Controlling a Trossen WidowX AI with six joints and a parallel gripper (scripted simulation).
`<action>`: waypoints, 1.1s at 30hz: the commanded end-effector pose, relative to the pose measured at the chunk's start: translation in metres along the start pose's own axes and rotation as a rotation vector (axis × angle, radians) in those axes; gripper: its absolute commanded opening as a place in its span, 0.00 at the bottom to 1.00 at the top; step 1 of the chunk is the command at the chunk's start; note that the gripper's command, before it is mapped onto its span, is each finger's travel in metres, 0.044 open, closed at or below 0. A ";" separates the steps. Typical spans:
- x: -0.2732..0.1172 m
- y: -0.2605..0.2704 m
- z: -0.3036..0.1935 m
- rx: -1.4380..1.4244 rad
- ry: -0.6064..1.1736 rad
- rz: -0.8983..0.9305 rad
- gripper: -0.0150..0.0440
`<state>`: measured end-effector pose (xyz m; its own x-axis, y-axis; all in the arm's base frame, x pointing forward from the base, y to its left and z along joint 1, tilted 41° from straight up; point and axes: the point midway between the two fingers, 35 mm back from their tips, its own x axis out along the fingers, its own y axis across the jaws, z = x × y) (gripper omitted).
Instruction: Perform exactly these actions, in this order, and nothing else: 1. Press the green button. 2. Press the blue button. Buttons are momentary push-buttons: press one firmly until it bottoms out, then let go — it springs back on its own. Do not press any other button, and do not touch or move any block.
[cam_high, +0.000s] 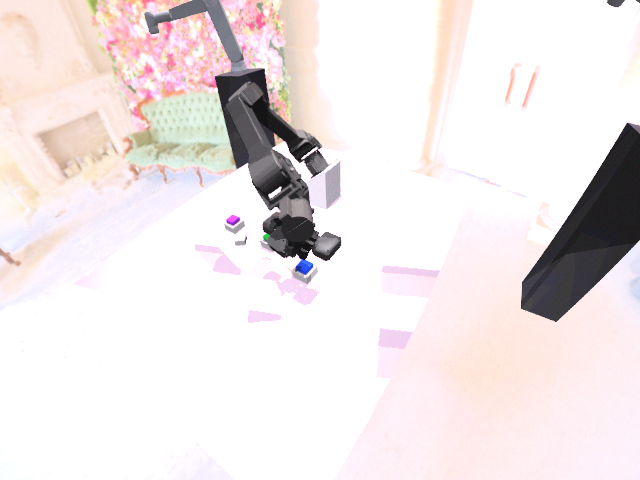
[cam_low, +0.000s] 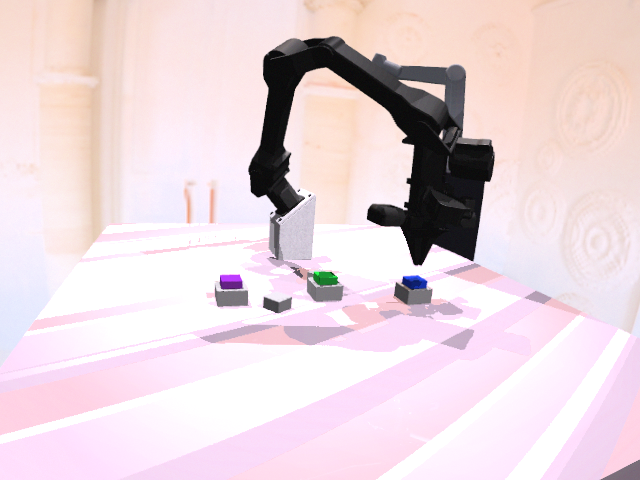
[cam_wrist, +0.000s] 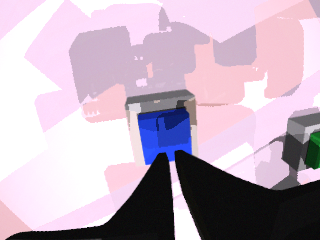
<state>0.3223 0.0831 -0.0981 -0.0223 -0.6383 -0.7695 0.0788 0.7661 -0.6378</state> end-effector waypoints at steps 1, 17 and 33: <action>0.006 -0.001 0.000 -0.005 -0.003 -0.002 0.29; 0.031 -0.001 -0.001 -0.005 -0.003 -0.004 0.29; 0.032 -0.001 -0.001 -0.005 -0.003 -0.004 0.29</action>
<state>0.3227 0.0635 -0.1208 -0.0165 -0.6379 -0.7699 0.0815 0.7666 -0.6369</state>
